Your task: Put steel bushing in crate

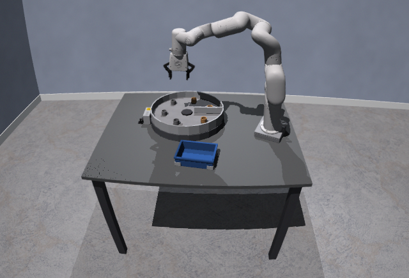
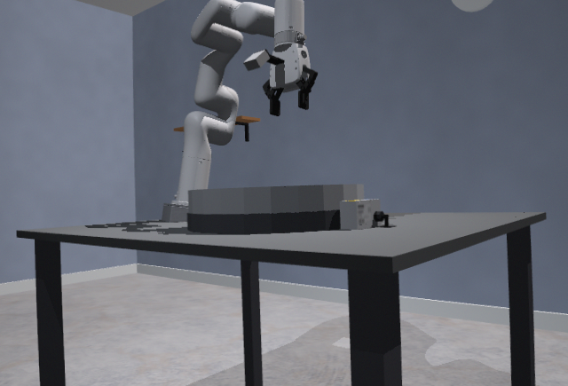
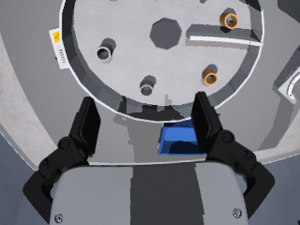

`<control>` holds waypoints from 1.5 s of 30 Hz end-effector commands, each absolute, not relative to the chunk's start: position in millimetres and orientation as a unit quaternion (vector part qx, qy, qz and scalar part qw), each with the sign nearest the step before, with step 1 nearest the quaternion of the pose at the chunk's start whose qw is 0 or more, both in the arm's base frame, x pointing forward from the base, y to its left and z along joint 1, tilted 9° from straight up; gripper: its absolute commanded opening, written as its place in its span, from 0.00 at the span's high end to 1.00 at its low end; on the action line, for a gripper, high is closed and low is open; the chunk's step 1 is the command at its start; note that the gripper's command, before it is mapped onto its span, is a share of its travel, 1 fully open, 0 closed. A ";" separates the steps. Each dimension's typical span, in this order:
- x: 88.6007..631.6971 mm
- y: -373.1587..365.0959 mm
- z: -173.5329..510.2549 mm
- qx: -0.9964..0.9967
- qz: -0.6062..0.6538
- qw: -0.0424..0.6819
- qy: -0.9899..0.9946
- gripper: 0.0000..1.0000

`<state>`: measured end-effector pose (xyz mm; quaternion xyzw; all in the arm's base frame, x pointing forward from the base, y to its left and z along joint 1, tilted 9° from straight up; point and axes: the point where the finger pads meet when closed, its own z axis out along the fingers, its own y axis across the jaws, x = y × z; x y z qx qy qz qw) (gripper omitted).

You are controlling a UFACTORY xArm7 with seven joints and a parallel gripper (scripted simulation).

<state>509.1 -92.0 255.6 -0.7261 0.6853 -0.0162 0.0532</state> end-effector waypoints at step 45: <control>351.8 -150.5 173.1 -0.740 0.030 0.076 0.668 0.88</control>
